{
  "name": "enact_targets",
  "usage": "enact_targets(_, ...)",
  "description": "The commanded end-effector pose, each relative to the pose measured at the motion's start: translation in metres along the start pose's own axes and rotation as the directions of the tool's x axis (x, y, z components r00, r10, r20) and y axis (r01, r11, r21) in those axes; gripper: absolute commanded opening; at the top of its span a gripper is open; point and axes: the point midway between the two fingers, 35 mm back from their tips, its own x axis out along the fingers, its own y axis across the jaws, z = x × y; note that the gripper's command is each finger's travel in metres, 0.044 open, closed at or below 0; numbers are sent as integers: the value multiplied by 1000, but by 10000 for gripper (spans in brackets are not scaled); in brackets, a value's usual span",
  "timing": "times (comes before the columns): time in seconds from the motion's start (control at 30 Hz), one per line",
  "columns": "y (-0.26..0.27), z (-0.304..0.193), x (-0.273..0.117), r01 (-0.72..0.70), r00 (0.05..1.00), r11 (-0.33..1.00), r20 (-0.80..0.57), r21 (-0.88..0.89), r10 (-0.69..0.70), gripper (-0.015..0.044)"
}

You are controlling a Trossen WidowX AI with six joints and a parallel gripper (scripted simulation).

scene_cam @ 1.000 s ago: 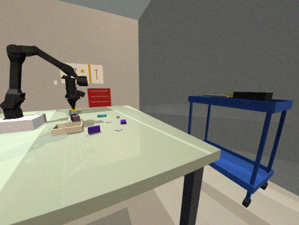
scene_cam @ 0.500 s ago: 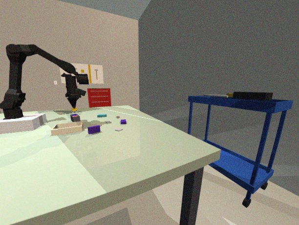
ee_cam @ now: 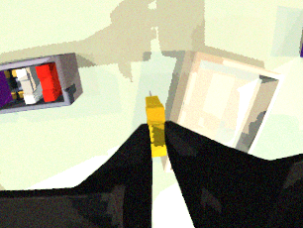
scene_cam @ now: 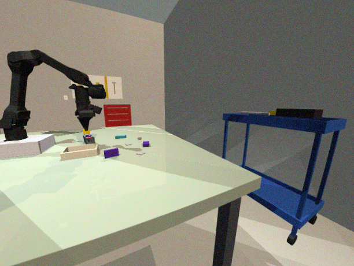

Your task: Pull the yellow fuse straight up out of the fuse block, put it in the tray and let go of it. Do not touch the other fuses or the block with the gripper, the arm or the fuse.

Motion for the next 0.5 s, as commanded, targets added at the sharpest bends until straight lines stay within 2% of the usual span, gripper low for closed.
enact_targets(0.0,-18,-6,-1,-1,1000,1000,5,-3,1,0)
enact_targets(0.47,-78,-42,-1,6,1000,1000,1,-3,-6,0)
